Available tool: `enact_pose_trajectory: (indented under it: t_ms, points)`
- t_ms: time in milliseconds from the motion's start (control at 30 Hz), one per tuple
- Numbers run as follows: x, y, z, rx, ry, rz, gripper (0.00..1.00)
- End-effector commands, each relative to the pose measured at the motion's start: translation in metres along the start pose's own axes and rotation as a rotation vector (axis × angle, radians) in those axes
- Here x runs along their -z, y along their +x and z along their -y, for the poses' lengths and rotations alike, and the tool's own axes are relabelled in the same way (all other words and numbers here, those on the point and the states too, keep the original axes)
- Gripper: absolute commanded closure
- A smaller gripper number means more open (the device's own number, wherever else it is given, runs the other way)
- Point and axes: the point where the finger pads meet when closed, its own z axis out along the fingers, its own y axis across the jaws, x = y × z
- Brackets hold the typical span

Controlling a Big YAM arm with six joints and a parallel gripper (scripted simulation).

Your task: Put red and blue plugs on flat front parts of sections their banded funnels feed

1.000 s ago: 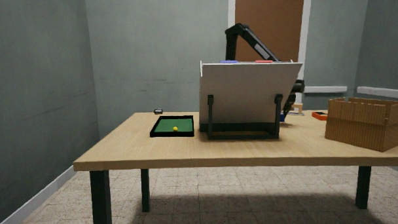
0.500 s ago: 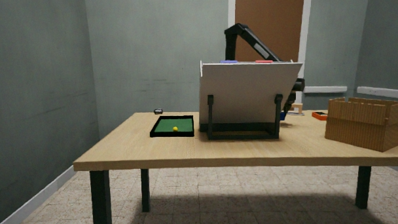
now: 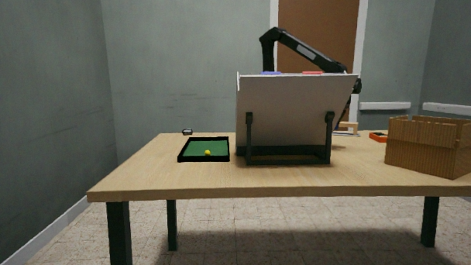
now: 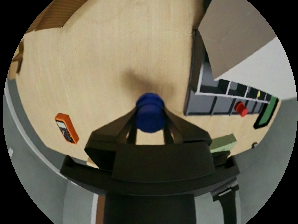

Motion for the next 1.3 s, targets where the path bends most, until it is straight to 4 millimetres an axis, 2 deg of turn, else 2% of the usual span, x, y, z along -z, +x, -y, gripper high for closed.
enact_pose_trajectory:
  t_ms: [0,33,133,267,367,1267]
  points:
    - [0.034,-0.012,-0.02,0.003,-0.039,0.036,1.0]
    - [0.025,-0.011,-0.02,0.004,-0.014,0.011,1.0]
    - [0.053,-0.011,-0.02,0.003,-0.04,0.036,1.0]
    - [0.061,-0.011,-0.02,0.004,-0.04,0.037,1.0]
    - [0.049,-0.011,-0.02,0.005,-0.015,0.012,1.0]
    - [0.051,-0.011,-0.02,0.005,-0.019,0.016,1.0]
